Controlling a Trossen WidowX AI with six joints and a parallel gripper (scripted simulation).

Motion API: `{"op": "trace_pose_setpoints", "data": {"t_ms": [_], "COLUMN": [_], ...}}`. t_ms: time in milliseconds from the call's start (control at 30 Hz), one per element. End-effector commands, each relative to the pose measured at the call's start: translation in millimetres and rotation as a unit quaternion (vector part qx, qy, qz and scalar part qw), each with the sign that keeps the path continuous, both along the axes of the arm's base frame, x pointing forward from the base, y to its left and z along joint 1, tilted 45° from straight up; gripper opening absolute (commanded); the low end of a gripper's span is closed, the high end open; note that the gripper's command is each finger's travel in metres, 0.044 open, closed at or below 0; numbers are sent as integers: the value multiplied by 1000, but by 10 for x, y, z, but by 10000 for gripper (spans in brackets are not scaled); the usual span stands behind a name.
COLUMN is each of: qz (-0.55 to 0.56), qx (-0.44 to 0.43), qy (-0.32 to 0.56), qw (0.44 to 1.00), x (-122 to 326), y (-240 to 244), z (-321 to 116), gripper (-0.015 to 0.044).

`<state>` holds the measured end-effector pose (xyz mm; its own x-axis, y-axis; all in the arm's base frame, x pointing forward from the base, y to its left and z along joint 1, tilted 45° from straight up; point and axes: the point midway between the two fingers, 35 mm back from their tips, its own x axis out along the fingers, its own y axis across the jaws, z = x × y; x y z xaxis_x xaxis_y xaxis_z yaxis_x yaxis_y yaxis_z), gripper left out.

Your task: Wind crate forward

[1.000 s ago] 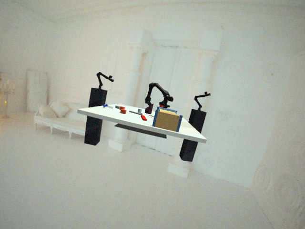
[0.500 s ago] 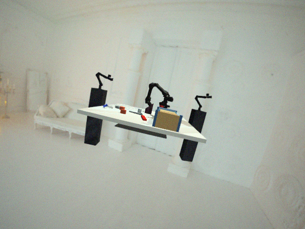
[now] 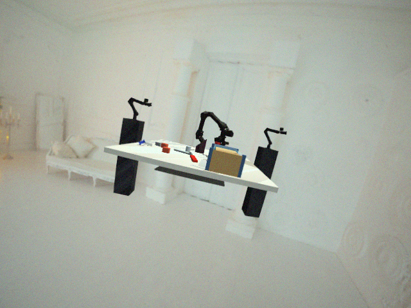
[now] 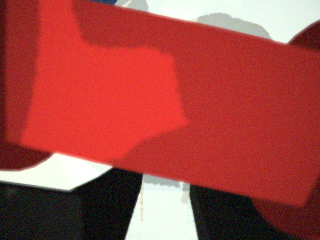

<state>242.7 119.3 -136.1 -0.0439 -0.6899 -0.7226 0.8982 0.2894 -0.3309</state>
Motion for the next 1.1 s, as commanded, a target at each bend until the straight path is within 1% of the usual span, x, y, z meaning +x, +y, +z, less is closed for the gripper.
{"op": "trace_pose_setpoints", "data": {"t_ms": [0, 533, 667, 1067], "qz": [3, 1, -24, -56], "qx": [0, 0, -3, -7], "qy": [0, 0, -23, -53], "qw": [1000, 1000, 999, 997], "x": [5, 1, -36, -84], "y": [-1, -16, -34, -48], "z": [-2, -15, -10, 1], "gripper": [0, 0, 0, 0]}}
